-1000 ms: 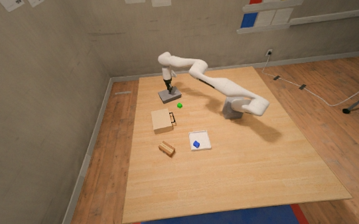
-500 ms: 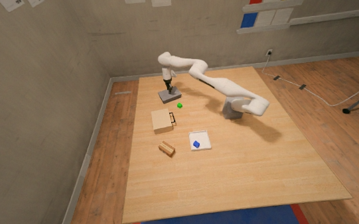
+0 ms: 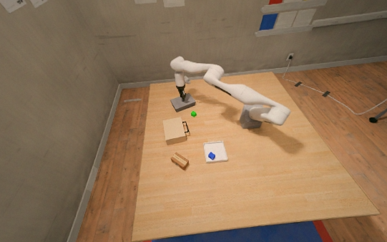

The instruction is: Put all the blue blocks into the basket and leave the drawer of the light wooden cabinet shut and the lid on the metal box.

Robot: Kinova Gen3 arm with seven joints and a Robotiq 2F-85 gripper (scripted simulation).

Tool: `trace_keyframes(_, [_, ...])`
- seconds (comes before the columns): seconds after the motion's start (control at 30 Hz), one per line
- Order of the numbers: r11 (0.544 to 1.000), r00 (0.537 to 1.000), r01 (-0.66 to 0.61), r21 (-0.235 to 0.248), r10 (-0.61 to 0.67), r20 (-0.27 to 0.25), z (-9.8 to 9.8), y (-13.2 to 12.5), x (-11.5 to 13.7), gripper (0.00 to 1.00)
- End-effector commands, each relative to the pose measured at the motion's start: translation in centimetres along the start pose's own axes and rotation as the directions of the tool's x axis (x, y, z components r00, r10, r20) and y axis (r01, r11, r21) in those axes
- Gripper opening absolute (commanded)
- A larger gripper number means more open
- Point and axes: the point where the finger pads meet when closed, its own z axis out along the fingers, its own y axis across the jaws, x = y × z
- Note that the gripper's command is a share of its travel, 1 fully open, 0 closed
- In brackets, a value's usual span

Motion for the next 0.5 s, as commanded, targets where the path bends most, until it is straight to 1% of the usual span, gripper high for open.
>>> trace_keyframes(0.0, [1.000,1.000,0.000,0.002,0.000,0.001,-0.06,-0.06,-0.05,0.48])
trace_keyframes(0.47, [1.000,1.000,0.000,0.002,0.000,0.001,0.78,-0.06,-0.05,0.48])
